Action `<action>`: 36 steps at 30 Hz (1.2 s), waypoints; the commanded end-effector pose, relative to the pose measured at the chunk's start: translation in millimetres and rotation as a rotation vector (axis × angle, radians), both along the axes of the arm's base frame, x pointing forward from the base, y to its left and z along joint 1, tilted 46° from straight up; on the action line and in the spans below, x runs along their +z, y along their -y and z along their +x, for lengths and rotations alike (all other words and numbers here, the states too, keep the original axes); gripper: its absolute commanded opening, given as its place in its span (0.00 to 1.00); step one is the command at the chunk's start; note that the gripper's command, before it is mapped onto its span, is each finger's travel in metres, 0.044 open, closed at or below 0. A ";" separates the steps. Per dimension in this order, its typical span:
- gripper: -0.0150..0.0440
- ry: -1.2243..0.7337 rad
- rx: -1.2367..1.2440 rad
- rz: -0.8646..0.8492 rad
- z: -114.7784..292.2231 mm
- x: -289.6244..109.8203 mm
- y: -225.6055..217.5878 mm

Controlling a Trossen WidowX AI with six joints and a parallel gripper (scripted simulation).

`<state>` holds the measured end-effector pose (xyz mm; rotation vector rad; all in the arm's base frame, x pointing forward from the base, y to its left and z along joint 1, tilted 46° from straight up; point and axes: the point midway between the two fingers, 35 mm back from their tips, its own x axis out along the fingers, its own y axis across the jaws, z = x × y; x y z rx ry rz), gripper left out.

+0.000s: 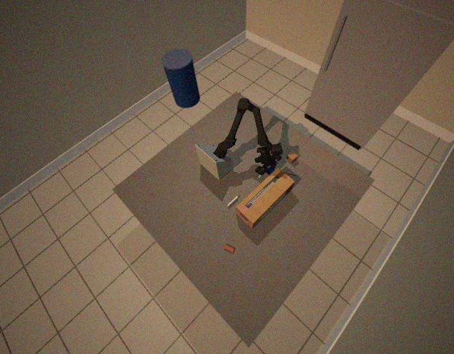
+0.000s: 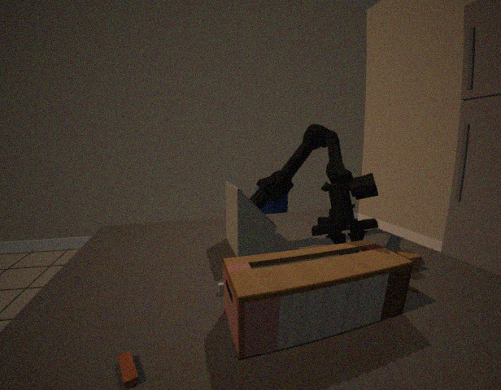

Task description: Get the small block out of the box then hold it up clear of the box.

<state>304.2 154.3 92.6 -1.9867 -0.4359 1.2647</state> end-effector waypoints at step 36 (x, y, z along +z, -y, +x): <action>0.25 -0.981 -0.919 0.681 -19.1 3.2 38.4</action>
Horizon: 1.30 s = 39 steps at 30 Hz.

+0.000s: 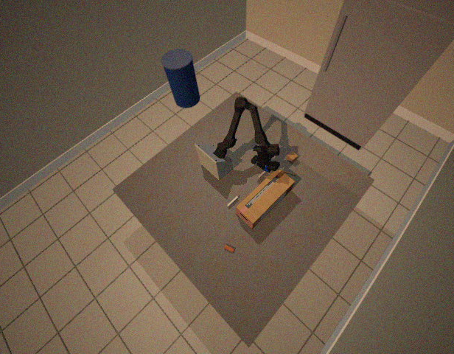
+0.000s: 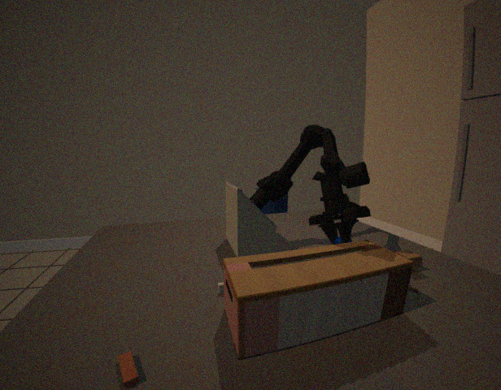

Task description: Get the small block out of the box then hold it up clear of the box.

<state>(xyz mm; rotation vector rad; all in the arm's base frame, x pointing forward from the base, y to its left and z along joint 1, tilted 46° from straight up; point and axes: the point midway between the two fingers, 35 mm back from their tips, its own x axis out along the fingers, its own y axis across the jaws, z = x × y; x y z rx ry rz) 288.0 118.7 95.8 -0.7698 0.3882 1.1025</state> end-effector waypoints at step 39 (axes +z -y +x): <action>0.25 -1.133 -0.999 0.740 -26.0 6.6 32.5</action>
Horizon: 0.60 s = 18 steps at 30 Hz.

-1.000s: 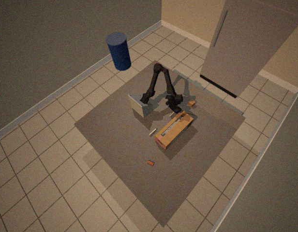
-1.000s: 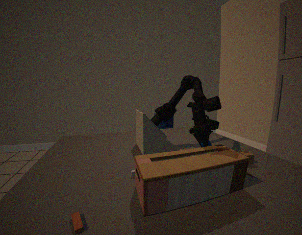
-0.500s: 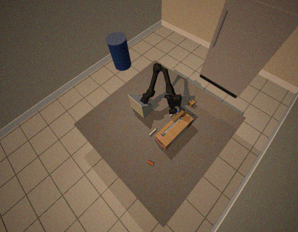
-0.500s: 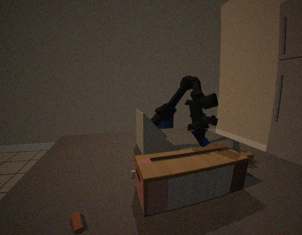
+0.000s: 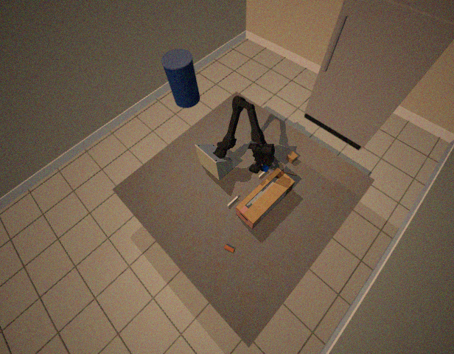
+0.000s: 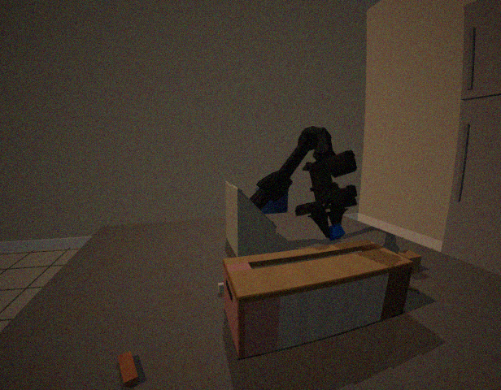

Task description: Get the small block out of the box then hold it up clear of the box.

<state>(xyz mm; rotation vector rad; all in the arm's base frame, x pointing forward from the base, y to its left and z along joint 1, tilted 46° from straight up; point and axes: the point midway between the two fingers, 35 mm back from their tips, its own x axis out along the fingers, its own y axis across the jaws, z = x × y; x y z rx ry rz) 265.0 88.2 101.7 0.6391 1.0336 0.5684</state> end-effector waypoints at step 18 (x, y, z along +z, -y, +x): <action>0.25 -0.585 -0.478 0.386 -13.9 5.5 12.9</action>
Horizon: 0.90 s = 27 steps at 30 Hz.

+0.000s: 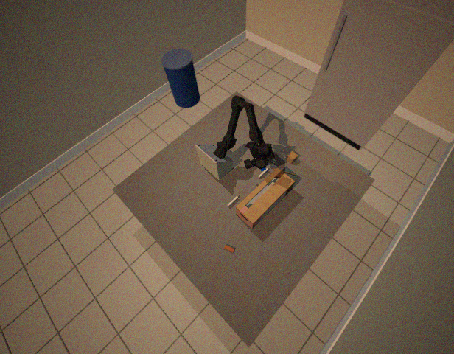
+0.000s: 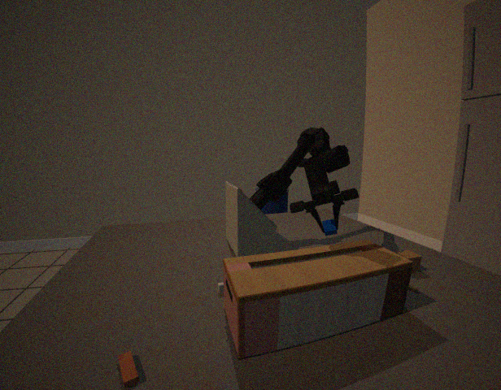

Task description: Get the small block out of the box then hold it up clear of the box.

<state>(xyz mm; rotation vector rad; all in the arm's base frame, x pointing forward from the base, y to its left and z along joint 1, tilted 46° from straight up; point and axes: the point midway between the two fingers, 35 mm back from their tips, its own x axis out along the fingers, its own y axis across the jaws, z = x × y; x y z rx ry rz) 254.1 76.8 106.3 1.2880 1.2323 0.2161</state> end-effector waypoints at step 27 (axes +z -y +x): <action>0.25 -0.852 -0.639 0.571 -18.7 10.3 15.3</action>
